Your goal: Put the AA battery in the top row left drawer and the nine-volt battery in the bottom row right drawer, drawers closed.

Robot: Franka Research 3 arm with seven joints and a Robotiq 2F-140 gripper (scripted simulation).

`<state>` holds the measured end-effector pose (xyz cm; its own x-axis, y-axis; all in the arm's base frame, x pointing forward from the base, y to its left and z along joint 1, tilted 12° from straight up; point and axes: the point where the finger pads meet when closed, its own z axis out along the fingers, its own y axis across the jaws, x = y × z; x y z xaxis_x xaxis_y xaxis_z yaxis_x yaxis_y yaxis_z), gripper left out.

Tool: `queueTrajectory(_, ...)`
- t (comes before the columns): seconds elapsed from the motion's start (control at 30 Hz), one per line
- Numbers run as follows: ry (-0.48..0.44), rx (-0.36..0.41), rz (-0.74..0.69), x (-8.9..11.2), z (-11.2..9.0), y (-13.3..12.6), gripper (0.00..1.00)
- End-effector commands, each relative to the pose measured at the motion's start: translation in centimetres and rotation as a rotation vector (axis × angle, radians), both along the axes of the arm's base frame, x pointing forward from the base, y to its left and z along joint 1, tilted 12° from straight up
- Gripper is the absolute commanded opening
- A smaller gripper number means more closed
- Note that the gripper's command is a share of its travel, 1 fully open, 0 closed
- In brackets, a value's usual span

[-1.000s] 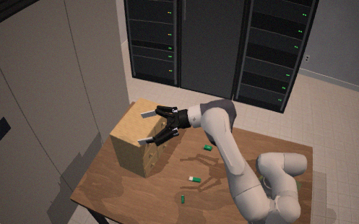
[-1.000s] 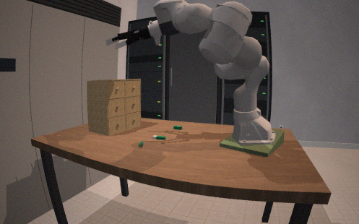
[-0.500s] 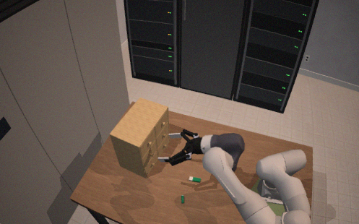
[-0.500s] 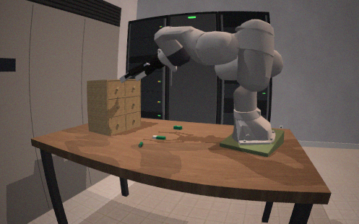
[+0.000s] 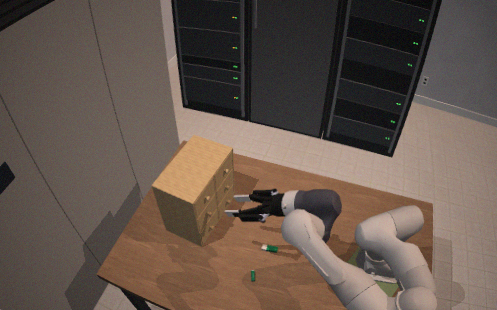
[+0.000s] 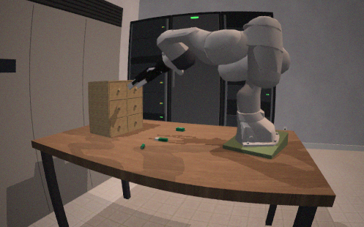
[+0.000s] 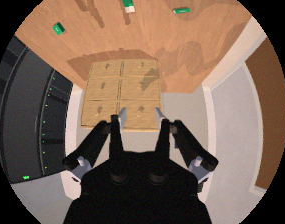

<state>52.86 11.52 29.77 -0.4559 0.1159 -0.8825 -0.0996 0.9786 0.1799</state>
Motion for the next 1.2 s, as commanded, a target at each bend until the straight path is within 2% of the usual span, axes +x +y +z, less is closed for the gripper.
queueTrajectory(0.0,0.003,0.017,-0.020,-0.1,0.0,-0.4,0.20)
queueTrajectory(0.6,0.003,0.016,-0.020,0.3,0.0,-0.3,0.20)
queueTrajectory(0.8,0.003,0.016,-0.020,1.5,-0.3,-0.2,0.20)
queueTrajectory(1.07,0.003,0.016,-0.020,4.1,-1.0,0.2,0.20)
queueTrajectory(1.17,0.003,0.016,-0.020,4.4,-1.0,0.2,0.20)
